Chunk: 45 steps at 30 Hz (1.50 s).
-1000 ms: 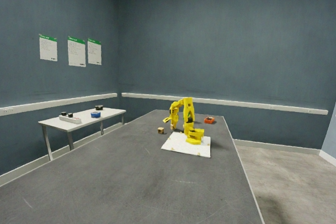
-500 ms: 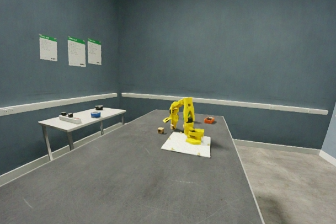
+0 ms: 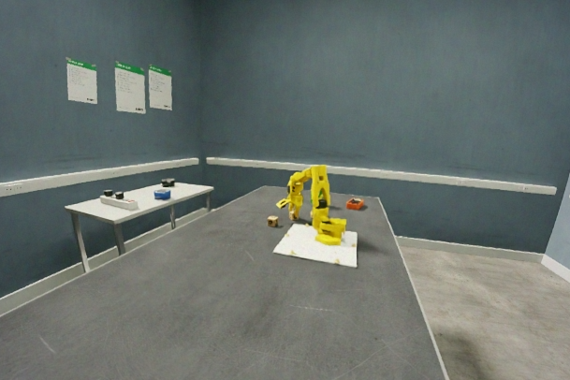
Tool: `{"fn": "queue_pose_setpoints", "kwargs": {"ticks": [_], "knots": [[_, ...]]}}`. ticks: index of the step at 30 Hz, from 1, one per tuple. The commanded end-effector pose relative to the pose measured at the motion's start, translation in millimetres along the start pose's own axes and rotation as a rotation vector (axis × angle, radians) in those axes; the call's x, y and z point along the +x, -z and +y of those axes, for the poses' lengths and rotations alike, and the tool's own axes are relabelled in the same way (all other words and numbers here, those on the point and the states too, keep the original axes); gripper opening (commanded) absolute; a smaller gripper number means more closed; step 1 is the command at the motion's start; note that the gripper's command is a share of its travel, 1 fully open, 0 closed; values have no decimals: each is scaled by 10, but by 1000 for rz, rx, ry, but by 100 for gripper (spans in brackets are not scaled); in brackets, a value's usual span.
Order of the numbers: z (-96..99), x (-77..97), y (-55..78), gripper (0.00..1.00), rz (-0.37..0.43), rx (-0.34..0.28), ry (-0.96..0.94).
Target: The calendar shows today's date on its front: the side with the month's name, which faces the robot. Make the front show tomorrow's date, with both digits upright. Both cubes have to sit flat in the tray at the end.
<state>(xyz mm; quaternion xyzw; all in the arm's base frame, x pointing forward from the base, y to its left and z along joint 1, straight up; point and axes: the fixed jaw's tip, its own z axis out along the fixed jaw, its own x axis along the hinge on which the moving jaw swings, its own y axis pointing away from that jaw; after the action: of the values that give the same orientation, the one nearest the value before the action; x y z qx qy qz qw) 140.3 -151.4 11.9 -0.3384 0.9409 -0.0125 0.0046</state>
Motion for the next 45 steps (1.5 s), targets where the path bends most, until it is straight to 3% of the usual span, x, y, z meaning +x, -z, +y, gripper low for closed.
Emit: {"fn": "queue_pose_setpoints", "kwargs": {"ticks": [1,16,35,45], "knots": [[43,-12,-39,34,0,-23,2],[36,-13,-6,36,0,-23,2],[18,-13,506,36,0,-23,2],[26,-12,559,36,0,-23,2]]}}
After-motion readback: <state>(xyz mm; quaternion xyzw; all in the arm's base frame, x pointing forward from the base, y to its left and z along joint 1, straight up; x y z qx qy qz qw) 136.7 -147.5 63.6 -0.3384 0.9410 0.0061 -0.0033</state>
